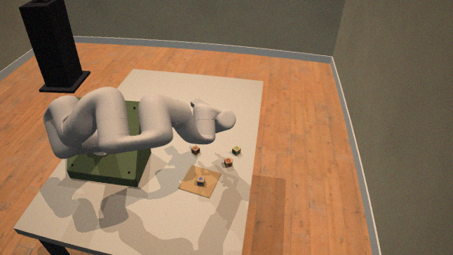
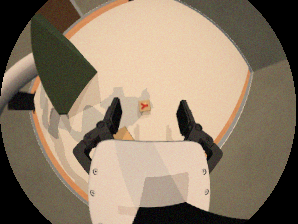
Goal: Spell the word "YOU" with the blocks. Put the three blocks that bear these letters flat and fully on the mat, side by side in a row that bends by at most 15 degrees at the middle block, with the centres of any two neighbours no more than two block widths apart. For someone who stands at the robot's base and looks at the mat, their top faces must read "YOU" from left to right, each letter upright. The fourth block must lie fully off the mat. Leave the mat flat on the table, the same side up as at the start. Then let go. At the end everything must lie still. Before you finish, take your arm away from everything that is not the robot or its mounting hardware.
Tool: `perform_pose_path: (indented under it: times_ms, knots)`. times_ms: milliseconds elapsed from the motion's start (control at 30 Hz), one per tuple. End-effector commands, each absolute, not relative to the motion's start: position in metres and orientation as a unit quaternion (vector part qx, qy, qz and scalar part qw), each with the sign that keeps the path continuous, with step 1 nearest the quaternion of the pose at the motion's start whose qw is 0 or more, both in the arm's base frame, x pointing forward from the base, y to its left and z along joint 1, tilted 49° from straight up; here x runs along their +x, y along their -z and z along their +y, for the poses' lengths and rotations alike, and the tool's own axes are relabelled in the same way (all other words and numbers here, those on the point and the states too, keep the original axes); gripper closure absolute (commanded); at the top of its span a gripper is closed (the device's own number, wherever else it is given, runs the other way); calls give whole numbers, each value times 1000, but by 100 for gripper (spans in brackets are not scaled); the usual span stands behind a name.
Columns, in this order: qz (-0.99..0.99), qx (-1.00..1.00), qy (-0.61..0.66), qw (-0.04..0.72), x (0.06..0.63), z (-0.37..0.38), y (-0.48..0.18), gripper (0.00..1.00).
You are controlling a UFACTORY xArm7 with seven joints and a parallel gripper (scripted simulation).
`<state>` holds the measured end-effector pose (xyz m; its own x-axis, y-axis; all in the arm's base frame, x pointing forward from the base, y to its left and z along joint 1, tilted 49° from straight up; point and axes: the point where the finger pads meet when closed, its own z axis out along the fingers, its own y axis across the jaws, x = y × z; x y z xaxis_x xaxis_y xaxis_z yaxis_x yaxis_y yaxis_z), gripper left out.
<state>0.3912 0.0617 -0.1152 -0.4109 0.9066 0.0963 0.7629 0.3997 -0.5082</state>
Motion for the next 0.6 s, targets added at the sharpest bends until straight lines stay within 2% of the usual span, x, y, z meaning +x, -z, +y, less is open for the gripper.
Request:
perform_pose_path:
  times_ms: [0,233,300,567]
  knots:
    - [-818,-511,-195,180,406,61,112,0]
    - [-818,-511,-195,180,406,61,112,0]
    - [-818,-511,-195,180,438,54,106,0]
    - [-818,-511,-195,180,438,54,106,0]
